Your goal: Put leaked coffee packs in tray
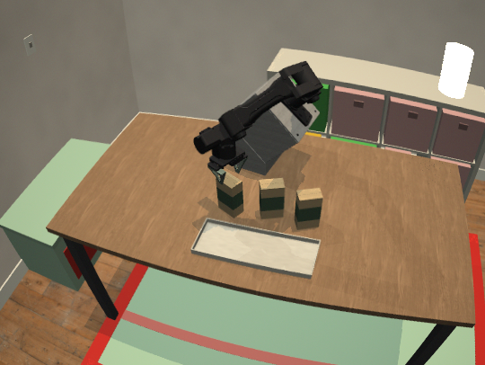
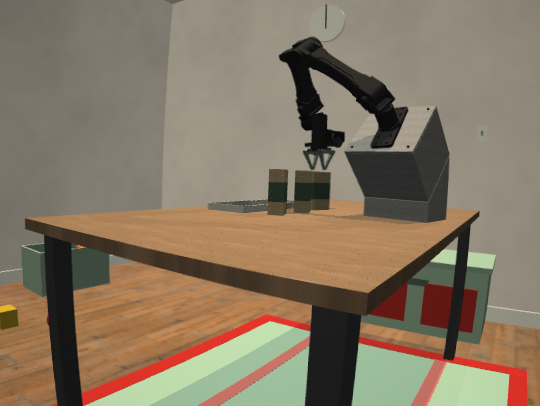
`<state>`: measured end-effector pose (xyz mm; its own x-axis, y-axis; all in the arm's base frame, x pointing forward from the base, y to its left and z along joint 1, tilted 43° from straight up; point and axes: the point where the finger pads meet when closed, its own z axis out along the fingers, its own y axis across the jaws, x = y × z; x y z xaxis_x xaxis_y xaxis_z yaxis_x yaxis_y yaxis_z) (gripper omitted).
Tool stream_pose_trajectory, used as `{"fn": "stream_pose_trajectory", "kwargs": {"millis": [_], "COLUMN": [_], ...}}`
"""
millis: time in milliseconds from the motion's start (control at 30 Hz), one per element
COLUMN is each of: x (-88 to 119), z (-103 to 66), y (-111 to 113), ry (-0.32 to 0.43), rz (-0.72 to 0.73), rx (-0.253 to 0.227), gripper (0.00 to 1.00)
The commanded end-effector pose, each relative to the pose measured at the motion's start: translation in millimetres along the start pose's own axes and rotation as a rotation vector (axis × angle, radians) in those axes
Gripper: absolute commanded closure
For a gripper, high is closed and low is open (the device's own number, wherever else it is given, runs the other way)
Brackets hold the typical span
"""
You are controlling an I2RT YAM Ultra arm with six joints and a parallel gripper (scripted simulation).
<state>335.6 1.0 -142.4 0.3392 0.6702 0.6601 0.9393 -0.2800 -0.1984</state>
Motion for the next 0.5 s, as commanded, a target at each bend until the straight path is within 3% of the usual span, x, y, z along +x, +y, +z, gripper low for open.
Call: {"fn": "stream_pose_trajectory", "kwargs": {"millis": [0, 467], "x": [-5.5, -8.3], "z": [-13.8, -9.5], "y": [12.7, 14.6], "ry": [-0.005, -0.004], "rz": [0.006, 0.006], "rx": [-0.037, -0.043], "gripper": [0.23, 0.23]}}
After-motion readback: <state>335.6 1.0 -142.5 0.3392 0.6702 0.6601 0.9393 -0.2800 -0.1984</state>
